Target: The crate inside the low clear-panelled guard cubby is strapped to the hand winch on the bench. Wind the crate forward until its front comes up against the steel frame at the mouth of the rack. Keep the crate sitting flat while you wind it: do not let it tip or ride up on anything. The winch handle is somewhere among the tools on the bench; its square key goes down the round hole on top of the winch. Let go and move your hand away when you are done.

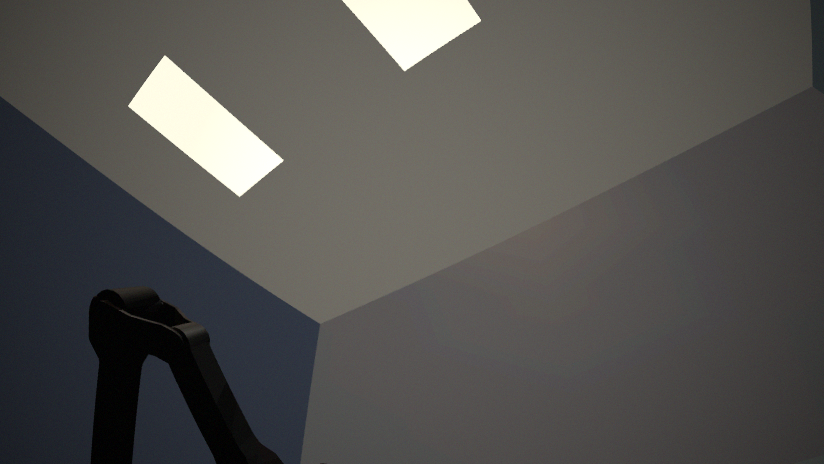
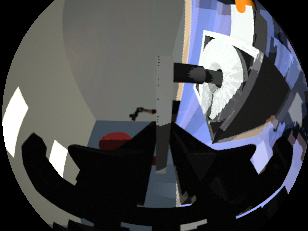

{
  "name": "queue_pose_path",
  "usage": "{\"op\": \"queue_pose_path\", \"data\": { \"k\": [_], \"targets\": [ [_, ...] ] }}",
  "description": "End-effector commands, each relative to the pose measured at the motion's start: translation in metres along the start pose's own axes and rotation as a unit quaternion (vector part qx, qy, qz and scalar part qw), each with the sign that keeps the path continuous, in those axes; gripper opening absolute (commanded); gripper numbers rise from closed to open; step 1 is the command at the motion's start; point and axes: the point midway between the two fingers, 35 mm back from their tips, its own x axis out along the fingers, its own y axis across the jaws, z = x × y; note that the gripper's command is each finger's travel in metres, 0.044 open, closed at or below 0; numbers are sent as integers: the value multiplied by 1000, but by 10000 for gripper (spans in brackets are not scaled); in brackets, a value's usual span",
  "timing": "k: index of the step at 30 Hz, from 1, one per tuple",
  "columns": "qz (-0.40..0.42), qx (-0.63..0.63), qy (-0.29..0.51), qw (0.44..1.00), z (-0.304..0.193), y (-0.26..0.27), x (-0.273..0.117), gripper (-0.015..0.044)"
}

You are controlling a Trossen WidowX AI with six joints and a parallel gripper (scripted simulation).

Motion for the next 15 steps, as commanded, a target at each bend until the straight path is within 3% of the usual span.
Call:
{"op": "queue_pose_path", "data": {
  "k": [1, 15],
  "targets": [
    [0, 0, -1, 1000, 1, -1, 0, 0],
    [0, 0, 0, 1000, 0, -3, 1, 0]
  ]
}}
